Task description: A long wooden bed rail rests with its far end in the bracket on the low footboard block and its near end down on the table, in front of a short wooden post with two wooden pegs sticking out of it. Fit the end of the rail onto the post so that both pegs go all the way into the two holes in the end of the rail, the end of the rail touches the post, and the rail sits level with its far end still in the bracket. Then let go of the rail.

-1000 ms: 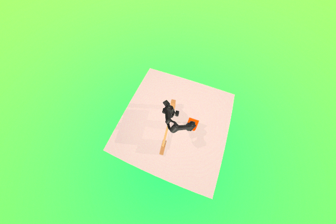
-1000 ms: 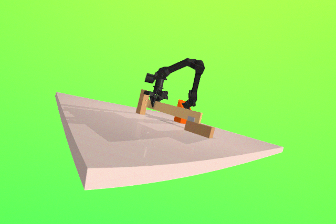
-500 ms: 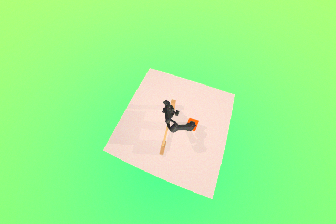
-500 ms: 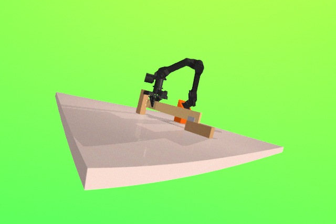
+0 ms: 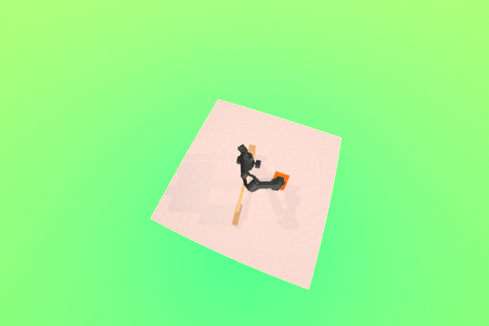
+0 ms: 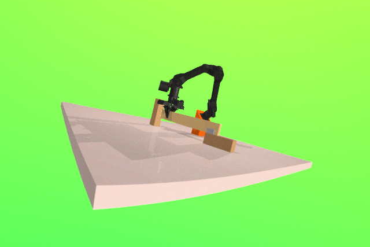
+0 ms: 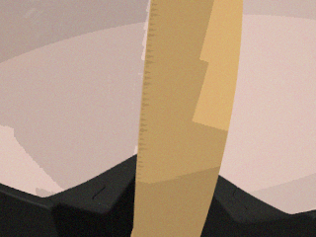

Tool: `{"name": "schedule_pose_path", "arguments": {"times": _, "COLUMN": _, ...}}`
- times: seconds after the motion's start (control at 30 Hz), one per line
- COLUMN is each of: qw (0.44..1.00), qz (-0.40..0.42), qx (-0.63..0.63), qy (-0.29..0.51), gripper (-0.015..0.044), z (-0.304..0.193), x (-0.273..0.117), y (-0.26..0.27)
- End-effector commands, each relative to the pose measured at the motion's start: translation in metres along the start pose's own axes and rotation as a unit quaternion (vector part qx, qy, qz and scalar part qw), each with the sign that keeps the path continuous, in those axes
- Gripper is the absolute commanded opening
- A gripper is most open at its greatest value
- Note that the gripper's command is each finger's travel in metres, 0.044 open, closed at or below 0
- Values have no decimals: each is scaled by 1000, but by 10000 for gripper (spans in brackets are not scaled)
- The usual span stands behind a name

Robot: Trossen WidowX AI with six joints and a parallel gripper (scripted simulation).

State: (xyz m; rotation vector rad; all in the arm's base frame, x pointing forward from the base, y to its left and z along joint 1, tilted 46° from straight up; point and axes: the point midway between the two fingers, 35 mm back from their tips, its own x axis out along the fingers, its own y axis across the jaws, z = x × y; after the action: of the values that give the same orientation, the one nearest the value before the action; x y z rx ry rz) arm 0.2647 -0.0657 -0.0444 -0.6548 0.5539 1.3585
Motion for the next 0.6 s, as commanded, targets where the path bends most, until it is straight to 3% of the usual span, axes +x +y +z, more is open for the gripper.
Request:
{"name": "schedule_pose_path", "arguments": {"times": 0.0, "qw": 1000, "qz": -2, "qx": 0, "qy": 3, "gripper": 0, "z": -4, "x": -2, "y": -1}}
{"name": "schedule_pose_path", "arguments": {"times": 0.57, "qw": 1000, "qz": -2, "qx": 0, "qy": 3, "gripper": 0, "z": -10, "x": -2, "y": -1}}
